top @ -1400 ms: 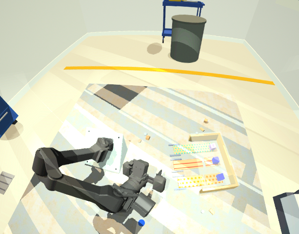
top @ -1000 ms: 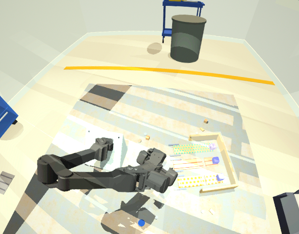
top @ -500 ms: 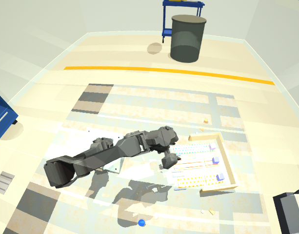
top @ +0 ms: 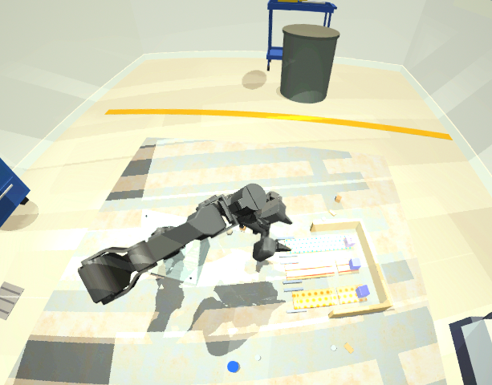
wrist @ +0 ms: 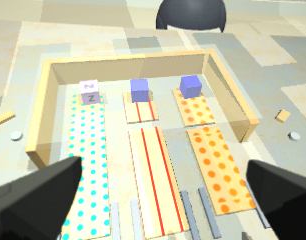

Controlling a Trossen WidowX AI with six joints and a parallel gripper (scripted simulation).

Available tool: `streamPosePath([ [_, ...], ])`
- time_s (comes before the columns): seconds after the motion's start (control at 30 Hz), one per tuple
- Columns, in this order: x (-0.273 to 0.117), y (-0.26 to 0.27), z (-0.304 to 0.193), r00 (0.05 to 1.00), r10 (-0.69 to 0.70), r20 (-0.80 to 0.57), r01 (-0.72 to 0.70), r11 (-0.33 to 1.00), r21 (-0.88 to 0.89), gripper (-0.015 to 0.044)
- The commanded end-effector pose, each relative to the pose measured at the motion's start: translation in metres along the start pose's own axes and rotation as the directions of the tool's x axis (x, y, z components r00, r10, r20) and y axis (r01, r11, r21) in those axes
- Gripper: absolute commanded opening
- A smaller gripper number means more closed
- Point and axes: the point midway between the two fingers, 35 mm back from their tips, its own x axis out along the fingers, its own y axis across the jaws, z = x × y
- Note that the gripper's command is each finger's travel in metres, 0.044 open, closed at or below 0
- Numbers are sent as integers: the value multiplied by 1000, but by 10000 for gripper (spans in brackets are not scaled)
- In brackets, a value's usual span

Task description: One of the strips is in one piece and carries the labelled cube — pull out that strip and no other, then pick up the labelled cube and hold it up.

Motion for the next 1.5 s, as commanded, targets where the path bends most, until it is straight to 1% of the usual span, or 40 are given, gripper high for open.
streamPosePath([
  [0.0, 0, 1, -1, 1000, -6, 1, 6, 1000, 8, 400],
  [0.2, 0, 1, -1, 1000, -6, 1, 6, 1000, 8, 400],
  [0.3, 9, 9, 1, 999, 11, -50, -12, 1000, -7, 321],
  [0.47, 40, 33, -1, 970, 55, -238, -68, 997, -44, 190],
  [0.6, 62, 49, -9, 916, 72, -394, -103, 993, -60, 85],
  [0.7, 76, 59, -18, 858, 73, -508, -123, 990, -67, 6],
  [0.87, 94, 71, -39, 726, 51, -686, -141, 987, -75, 0],
  [1.0, 103, 76, -53, 615, 22, -788, -142, 986, -84, 0],
  [1.07, 105, 77, -57, 579, 11, -815, -142, 986, -88, 0],
  [1.47, 113, 76, -57, 575, 9, -818, -141, 986, -88, 0],
])
